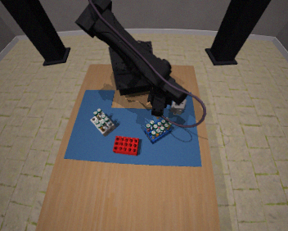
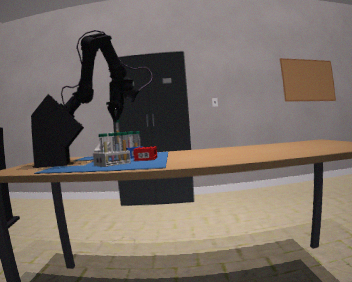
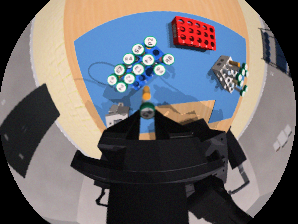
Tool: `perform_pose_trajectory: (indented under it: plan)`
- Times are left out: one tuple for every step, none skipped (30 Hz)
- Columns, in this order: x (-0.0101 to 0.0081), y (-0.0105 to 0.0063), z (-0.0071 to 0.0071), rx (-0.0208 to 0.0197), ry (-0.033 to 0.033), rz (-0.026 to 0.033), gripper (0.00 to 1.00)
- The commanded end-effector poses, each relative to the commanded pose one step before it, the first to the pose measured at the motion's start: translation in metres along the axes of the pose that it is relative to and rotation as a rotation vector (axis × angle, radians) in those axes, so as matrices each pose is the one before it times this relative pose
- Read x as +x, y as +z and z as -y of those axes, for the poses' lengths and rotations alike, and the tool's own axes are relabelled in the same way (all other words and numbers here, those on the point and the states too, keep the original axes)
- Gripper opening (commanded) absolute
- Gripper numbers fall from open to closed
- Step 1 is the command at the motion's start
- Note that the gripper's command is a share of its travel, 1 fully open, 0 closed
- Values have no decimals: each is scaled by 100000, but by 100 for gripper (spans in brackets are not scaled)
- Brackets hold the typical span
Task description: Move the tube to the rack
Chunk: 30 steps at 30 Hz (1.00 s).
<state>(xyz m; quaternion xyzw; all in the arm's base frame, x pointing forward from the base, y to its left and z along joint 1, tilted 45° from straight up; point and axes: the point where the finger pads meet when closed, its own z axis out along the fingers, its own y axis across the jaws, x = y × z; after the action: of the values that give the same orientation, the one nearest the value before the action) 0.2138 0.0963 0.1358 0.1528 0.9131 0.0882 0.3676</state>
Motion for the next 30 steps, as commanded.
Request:
perform_pose_trajectory:
  plan:
    - [534,-415,825,900,106,1000,0]
    - [0,0,0,0,0,0,0]
    - [0,0,0,0,0,0,0]
    - [-1089,-842,-872,-3083,2035,2099,0]
    - [1049,582,892,2366,-1564,-1607,0]
    - [404,174,343,724,-481,-483,0]
    - [123,-10,108,2,-3,3,0]
    - [122,-10,108,2,-3,3,0]
    - [127,-14,106,3,-3,5,0]
    - [123,-10,109,2,-3,4,0]
    - [122,-10,109,2,-3,4,0]
    - [122,-10,109,2,-3,4,0]
    - [122,-10,109,2,-3,4,0]
    - [-1071,-329,69,-296,1352,1609,0]
    - [-234,-202,-136,-1685,139,-877,0]
    - [-1,128,415,513,-347,-328,0]
    - [-7,131,410,487,-318,-347,0]
    - [-53,94,361,346,-219,-267,0]
    - [0,0,0,0,0,0,0]
    - [0,0,0,0,0,0,0]
    - [-99,65,324,226,-140,-191,0]
    - [-129,42,297,143,-85,-135,0]
    - [-171,15,267,45,-27,-54,0]
    - [-222,-14,231,-76,37,65,0]
    - [-362,-46,118,-507,246,542,0]
    - [-422,-67,95,-600,266,707,0]
    - [-475,-109,72,-644,257,837,0]
    - [-534,-141,52,-700,245,998,0]
    - [-523,-171,85,-537,139,883,0]
    - [-532,-203,97,-454,72,854,0]
